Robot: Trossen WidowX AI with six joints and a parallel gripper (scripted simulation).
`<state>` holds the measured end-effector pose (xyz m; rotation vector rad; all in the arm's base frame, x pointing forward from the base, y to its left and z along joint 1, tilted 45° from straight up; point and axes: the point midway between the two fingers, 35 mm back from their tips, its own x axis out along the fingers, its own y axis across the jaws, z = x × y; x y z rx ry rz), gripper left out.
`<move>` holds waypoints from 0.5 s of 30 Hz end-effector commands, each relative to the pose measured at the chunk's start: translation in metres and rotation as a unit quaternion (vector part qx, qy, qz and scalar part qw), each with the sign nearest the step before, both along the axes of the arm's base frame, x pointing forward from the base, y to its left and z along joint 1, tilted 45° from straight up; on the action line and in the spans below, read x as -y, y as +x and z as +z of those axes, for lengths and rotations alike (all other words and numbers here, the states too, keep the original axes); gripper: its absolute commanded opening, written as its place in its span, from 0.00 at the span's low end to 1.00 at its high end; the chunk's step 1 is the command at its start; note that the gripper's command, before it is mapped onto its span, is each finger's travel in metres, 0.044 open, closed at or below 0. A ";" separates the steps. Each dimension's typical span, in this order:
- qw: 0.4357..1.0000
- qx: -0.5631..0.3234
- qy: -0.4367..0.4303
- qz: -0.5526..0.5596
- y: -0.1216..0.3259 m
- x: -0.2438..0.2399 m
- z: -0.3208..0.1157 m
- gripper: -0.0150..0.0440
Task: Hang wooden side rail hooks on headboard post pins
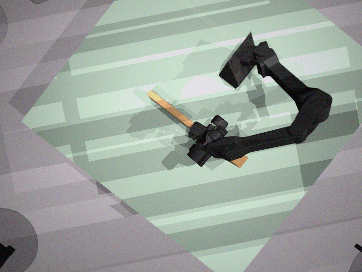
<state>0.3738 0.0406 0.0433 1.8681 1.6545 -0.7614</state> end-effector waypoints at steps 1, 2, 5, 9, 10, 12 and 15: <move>1.000 0.005 0.000 -0.003 0.002 0.001 0.005 0.25; 1.000 0.005 0.000 -0.003 0.002 0.001 0.005 0.25; 1.000 0.005 0.000 -0.003 0.002 0.001 0.006 0.25; 1.000 0.005 0.000 -0.003 0.003 0.001 0.006 0.25; 1.000 0.005 0.000 -0.003 0.003 0.001 0.006 0.25; 1.000 0.005 0.000 -0.003 0.003 0.001 0.006 0.25; 1.000 0.005 0.000 -0.003 0.003 0.001 0.007 0.25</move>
